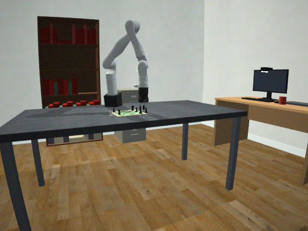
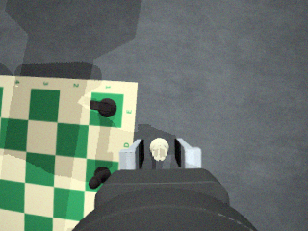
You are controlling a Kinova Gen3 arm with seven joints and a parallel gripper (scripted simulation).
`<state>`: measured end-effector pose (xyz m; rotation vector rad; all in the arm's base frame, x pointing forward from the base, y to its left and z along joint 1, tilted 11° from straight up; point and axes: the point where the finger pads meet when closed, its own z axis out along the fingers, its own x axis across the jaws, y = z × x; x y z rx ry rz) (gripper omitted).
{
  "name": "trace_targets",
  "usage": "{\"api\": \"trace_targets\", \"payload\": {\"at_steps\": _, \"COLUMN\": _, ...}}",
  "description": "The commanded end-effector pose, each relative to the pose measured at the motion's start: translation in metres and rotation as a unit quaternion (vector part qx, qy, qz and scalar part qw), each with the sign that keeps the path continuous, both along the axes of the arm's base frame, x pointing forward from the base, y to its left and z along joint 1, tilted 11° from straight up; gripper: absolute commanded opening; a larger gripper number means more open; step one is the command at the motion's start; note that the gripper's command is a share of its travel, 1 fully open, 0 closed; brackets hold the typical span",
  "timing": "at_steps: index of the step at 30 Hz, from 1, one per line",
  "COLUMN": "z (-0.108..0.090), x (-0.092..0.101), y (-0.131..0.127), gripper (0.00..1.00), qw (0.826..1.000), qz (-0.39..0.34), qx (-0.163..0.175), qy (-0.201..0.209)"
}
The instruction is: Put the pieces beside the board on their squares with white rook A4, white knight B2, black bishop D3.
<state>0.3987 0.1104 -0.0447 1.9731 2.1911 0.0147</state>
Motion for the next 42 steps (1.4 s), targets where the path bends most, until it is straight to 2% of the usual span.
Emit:
{"api": "trace_targets", "payload": {"at_steps": 1, "z": 0.0004, "x": 0.0004, "y": 0.0003, "gripper": 0.73, "qw": 1.000, "qz": 0.000, "qx": 0.000, "qy": -0.001}}
{"api": "trace_targets", "payload": {"at_steps": 28, "z": 0.0004, "x": 0.0004, "y": 0.0003, "gripper": 0.73, "qw": 1.000, "qz": 0.000, "qx": 0.000, "qy": -0.001}}
{"api": "trace_targets", "payload": {"at_steps": 29, "z": 0.0004, "x": 0.0004, "y": 0.0003, "gripper": 0.00, "qw": 1.000, "qz": 0.000, "qx": 0.000, "qy": -0.001}}
{"api": "trace_targets", "payload": {"at_steps": 42, "z": 0.0004, "x": 0.0004, "y": 0.0003, "gripper": 0.00, "qw": 1.000, "qz": 0.000, "qx": 0.000, "qy": -0.001}}
